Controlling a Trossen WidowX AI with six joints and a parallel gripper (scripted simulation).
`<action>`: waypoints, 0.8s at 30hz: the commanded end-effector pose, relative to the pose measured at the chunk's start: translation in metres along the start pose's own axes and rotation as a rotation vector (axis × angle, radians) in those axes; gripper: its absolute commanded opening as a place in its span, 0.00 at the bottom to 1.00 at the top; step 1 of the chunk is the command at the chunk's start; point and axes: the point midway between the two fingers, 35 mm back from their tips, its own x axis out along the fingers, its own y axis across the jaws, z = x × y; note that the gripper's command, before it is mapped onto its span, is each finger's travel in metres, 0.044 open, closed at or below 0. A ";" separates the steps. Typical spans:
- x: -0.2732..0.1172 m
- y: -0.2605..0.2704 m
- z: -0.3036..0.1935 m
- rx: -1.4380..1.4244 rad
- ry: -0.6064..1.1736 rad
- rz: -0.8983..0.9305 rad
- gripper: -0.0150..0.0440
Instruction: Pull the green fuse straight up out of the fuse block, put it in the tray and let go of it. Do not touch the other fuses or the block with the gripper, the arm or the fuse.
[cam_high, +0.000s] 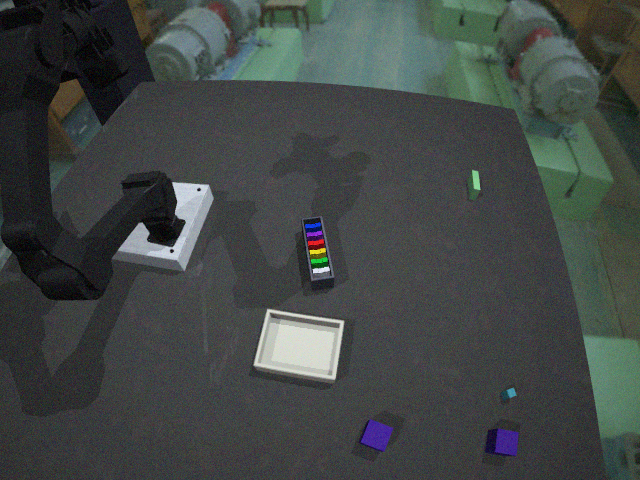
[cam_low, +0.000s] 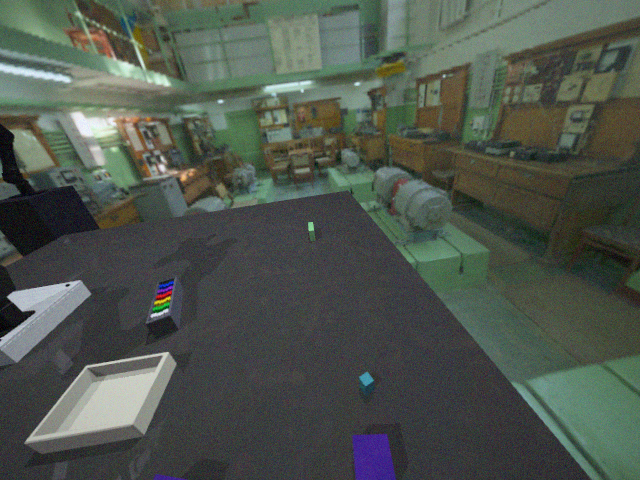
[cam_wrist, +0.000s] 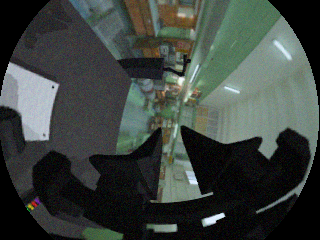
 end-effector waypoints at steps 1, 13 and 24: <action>0.001 0.000 -0.001 0.005 0.004 0.003 0.42; 0.049 0.060 -0.106 0.553 0.446 0.284 0.38; -0.004 0.187 -0.227 1.304 1.094 0.429 0.38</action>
